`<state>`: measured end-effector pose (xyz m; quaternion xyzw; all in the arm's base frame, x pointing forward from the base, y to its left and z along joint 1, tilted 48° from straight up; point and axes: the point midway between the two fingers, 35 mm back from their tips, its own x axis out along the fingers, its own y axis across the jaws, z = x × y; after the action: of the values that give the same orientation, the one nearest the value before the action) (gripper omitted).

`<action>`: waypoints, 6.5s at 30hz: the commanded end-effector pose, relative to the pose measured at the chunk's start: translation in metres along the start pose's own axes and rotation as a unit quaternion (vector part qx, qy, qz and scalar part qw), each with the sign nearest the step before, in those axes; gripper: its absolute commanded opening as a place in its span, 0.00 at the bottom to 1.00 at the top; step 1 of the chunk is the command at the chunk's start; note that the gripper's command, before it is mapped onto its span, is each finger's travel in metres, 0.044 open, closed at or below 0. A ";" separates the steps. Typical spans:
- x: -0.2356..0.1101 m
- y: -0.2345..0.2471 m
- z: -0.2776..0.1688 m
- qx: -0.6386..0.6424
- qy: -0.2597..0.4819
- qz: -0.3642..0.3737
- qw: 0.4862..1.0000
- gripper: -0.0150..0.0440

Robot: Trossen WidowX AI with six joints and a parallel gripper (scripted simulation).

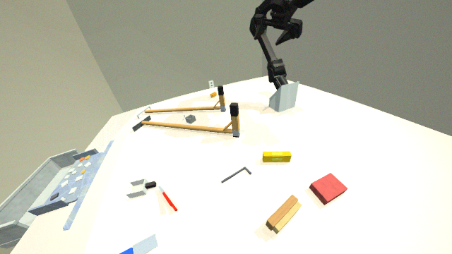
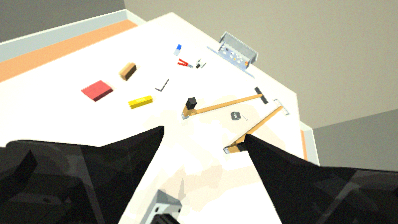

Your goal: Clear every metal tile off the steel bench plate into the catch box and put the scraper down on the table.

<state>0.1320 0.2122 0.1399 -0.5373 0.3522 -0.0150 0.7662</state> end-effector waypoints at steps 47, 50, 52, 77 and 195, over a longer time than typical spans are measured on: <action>-0.006 -0.157 0.044 0.171 -0.135 -0.122 0.968 1.00; -0.006 -0.157 0.044 0.171 -0.135 -0.122 0.968 1.00; -0.006 -0.157 0.044 0.171 -0.135 -0.122 0.968 1.00; 0.001 -0.028 0.015 0.039 -0.033 -0.012 0.999 1.00; 0.013 -0.113 0.043 0.087 -0.075 -0.087 0.990 1.00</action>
<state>0.2169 0.1851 0.2551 -0.4888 0.2218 -0.0933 0.8386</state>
